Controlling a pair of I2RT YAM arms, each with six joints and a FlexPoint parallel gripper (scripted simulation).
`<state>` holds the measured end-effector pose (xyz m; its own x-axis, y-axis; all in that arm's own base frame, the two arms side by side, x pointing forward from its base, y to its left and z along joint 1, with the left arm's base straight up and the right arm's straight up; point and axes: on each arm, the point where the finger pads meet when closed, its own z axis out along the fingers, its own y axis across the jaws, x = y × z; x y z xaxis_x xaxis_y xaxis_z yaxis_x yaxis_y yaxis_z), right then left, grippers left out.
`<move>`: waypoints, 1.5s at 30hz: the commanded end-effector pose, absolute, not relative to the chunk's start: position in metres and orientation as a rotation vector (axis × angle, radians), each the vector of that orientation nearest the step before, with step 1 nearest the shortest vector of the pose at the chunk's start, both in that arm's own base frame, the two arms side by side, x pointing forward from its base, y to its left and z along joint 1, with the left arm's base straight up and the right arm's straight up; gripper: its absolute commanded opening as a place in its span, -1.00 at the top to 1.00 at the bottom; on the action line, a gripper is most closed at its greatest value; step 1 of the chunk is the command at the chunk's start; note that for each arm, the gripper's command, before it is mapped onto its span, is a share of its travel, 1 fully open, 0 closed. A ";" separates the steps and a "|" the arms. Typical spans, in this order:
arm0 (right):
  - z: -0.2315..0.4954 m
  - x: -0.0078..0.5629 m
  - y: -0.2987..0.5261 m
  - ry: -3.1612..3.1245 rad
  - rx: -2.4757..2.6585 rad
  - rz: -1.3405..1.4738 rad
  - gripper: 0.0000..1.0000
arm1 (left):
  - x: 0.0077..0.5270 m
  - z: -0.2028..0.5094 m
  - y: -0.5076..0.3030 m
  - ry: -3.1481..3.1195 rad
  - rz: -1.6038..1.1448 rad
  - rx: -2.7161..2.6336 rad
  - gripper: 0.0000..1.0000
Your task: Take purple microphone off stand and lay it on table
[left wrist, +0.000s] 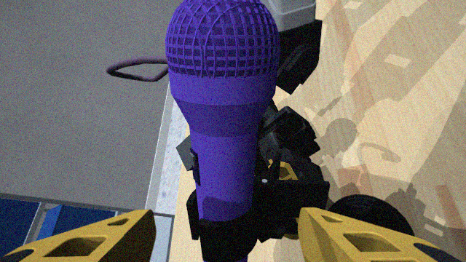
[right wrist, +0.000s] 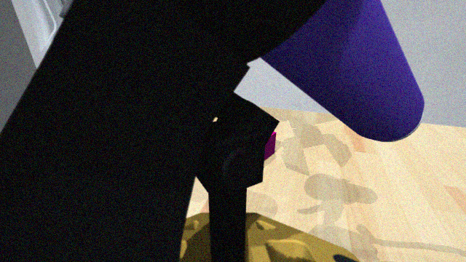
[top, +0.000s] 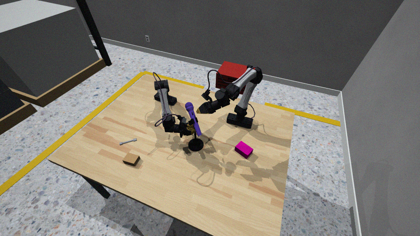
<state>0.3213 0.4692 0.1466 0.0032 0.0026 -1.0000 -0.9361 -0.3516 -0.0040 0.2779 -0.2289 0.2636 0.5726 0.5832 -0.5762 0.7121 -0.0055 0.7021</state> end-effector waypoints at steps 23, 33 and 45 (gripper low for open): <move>0.158 0.324 0.479 0.997 -1.458 1.449 1.00 | 0.289 0.266 -0.243 1.074 -0.115 1.662 -0.26; 0.158 0.324 0.479 0.997 -1.458 1.449 1.00 | 0.295 0.257 -0.257 1.075 -0.118 1.663 -0.26; 0.158 0.324 0.479 0.997 -1.458 1.449 1.00 | 0.304 0.260 -0.273 1.056 -0.110 1.650 -0.26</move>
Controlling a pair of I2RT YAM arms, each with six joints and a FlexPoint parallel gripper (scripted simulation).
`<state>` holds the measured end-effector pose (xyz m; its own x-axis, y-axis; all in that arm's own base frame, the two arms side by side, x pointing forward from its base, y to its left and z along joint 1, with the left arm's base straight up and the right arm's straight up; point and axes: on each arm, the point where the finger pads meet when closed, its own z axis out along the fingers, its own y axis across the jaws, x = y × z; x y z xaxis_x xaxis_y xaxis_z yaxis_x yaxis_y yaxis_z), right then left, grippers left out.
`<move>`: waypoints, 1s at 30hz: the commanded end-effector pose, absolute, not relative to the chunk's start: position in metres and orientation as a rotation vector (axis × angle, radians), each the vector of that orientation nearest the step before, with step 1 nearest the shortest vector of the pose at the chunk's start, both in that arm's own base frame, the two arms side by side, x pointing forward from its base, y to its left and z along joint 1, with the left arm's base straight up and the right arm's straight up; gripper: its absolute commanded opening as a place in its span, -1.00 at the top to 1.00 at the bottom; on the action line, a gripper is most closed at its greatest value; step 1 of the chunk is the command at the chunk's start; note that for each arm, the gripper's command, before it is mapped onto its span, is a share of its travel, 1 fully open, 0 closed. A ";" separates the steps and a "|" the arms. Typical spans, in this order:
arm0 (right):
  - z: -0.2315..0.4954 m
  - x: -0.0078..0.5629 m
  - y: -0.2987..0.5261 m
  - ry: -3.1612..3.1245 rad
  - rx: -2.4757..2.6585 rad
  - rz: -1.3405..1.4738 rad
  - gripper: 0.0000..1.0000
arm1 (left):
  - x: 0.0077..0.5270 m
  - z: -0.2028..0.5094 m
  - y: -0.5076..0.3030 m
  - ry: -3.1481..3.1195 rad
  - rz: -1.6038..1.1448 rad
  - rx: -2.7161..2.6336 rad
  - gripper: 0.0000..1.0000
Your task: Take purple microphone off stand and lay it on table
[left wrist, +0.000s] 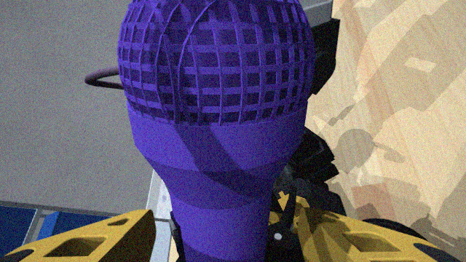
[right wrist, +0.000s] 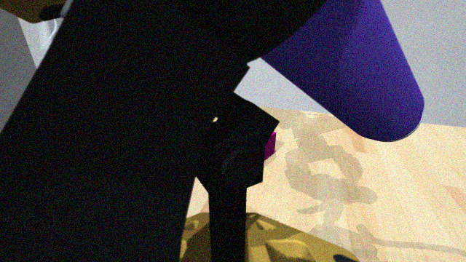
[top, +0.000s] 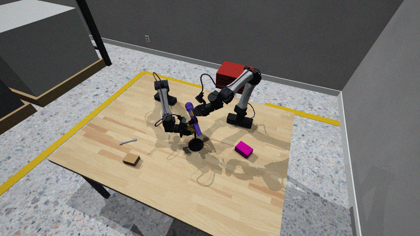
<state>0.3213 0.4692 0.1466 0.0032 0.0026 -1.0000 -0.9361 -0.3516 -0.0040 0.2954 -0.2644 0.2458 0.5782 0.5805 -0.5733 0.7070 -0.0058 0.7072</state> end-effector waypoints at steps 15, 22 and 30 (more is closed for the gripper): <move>0.158 0.325 0.478 0.998 -1.456 1.447 1.00 | 0.297 0.266 -0.270 1.045 -0.117 1.654 1.00; 0.158 0.325 0.478 0.998 -1.457 1.447 1.00 | 0.297 0.267 -0.270 1.042 -0.115 1.653 1.00; 0.121 0.318 0.470 1.097 -1.470 1.510 1.00 | 0.297 0.267 -0.270 1.042 -0.115 1.652 1.00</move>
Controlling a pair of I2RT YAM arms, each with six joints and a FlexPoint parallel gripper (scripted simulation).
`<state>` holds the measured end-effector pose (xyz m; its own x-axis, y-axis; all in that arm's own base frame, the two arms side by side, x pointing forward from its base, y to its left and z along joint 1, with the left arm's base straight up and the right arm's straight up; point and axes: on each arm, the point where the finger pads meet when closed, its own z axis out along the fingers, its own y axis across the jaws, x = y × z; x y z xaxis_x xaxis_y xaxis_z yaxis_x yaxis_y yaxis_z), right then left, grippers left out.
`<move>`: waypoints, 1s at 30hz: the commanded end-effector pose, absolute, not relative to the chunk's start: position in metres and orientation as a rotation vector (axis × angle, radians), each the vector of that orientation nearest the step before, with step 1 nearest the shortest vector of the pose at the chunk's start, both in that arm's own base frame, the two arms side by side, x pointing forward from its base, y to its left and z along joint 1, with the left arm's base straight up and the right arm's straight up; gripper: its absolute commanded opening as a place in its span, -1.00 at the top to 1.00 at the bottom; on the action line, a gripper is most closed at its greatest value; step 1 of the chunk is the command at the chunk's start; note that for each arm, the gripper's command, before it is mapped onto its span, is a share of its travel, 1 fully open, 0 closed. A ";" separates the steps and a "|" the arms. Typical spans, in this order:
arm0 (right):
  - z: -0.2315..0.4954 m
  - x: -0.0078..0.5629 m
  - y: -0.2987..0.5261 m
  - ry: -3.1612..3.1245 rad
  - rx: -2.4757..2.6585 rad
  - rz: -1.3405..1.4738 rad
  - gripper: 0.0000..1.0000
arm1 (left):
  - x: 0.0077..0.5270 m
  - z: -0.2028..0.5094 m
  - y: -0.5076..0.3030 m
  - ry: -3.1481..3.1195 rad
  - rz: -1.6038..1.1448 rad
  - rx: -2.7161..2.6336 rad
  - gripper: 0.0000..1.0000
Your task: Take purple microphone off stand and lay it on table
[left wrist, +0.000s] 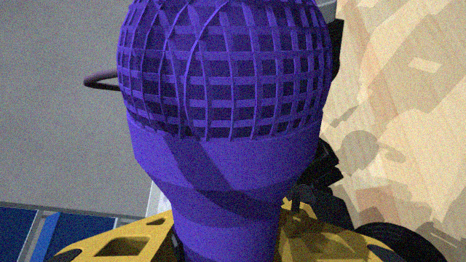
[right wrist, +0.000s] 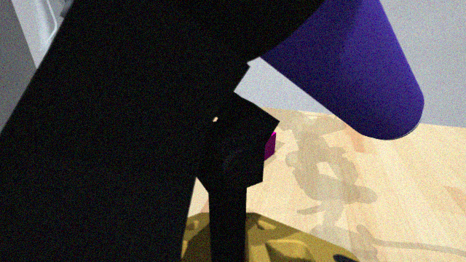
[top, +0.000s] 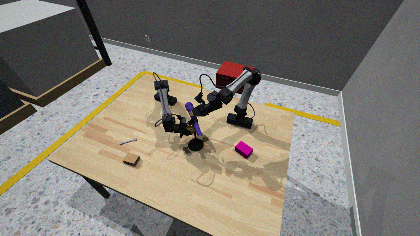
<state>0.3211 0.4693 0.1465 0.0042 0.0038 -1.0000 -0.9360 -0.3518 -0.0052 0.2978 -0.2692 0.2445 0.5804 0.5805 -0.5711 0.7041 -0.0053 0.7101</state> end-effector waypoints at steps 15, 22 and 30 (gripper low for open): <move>0.066 0.309 0.463 1.308 -1.467 1.613 1.00 | 0.299 0.267 -0.268 1.047 -0.111 1.649 1.00; 0.050 0.306 0.459 1.358 -1.467 1.619 1.00 | 0.299 0.267 -0.268 1.048 -0.108 1.649 1.00; 0.050 0.312 0.462 1.335 -1.476 1.627 1.00 | 0.303 0.258 -0.262 1.116 -0.266 1.573 1.00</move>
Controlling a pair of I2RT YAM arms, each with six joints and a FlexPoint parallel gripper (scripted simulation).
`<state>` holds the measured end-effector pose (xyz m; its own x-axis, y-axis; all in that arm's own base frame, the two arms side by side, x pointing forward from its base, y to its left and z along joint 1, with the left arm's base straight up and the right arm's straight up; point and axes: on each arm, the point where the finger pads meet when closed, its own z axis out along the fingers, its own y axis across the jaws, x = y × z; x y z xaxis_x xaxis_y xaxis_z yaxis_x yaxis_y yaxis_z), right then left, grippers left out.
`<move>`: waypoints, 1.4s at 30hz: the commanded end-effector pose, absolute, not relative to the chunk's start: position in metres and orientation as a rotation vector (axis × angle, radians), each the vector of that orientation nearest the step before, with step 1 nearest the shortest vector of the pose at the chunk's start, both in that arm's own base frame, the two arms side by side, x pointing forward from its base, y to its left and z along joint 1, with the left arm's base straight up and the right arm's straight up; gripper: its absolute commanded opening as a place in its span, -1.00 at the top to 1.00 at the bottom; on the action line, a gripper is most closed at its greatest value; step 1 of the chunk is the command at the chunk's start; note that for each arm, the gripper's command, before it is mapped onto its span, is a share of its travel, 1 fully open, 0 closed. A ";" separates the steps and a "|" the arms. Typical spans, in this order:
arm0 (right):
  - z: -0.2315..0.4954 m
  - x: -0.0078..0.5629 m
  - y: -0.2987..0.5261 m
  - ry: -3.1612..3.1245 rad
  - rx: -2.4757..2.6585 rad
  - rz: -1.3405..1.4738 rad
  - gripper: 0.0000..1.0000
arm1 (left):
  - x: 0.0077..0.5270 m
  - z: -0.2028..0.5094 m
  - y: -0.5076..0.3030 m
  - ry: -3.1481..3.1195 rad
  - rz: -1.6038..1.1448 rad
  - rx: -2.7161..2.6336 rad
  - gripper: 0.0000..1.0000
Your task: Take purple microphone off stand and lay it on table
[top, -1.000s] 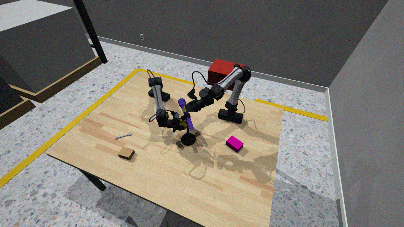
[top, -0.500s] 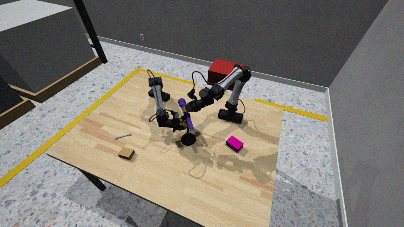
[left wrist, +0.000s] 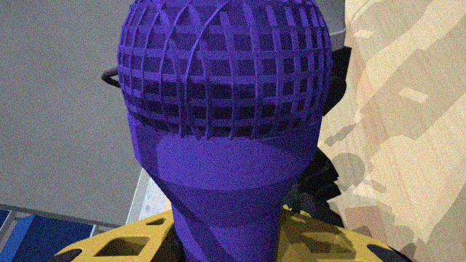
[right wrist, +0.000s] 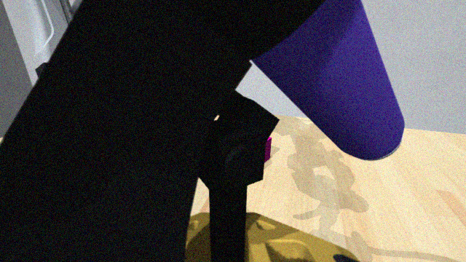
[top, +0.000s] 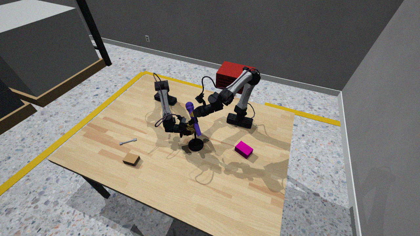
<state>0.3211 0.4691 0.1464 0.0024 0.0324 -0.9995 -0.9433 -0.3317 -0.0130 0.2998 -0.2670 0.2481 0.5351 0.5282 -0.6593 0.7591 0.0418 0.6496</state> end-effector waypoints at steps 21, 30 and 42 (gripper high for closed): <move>0.050 0.312 0.463 1.343 -1.476 1.631 1.00 | 0.316 0.273 -0.254 1.228 -0.614 1.323 1.00; 0.051 0.313 0.461 1.352 -1.471 1.631 1.00 | 0.315 0.286 -0.247 1.231 -0.664 1.233 1.00; 0.051 0.313 0.460 1.352 -1.471 1.631 1.00 | 0.316 0.293 -0.246 1.213 -0.658 1.233 1.00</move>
<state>0.3231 0.4728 0.1472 -0.0183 0.0332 -0.9993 -0.9469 -0.3215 0.0066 0.3151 -0.2529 0.2561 0.3111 0.3009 -0.9015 0.9023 0.2042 0.3795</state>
